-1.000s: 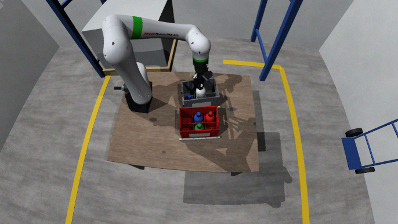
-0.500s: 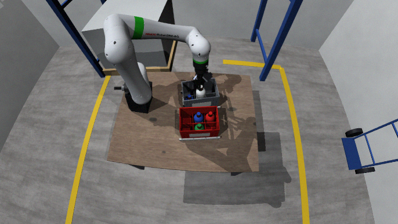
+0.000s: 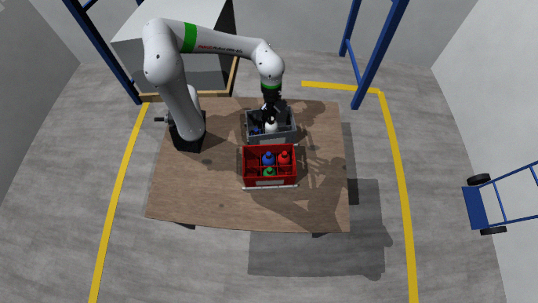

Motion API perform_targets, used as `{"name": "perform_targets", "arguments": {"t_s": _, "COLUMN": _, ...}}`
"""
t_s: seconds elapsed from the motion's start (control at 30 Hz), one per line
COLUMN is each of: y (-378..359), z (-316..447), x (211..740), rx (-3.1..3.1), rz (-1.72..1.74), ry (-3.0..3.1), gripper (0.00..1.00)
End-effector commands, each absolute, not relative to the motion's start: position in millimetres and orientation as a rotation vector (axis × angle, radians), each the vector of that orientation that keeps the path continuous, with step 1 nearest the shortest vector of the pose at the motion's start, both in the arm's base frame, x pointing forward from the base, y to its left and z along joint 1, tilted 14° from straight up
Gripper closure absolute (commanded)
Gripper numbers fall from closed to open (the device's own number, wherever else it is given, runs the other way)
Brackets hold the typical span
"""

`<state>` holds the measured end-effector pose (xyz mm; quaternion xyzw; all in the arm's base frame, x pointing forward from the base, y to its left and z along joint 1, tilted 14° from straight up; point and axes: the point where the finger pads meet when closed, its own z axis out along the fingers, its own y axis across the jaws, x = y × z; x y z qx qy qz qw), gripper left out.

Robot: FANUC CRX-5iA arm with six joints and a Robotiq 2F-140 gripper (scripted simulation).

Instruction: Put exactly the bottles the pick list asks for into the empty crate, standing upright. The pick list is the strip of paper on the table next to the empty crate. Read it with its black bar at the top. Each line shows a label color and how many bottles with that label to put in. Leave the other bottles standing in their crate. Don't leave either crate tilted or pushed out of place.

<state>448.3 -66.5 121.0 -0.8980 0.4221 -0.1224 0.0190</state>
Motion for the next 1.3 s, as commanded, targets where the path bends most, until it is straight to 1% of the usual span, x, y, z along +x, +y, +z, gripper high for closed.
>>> {"name": "perform_targets", "arguments": {"t_s": 0.0, "y": -67, "z": 121, "x": 449, "rx": -2.787, "rz": -0.383, "ry": 1.310, "gripper": 0.90}}
{"name": "perform_targets", "arguments": {"t_s": 1.27, "y": -69, "z": 88, "x": 457, "rx": -2.787, "rz": -0.383, "ry": 1.310, "gripper": 0.90}}
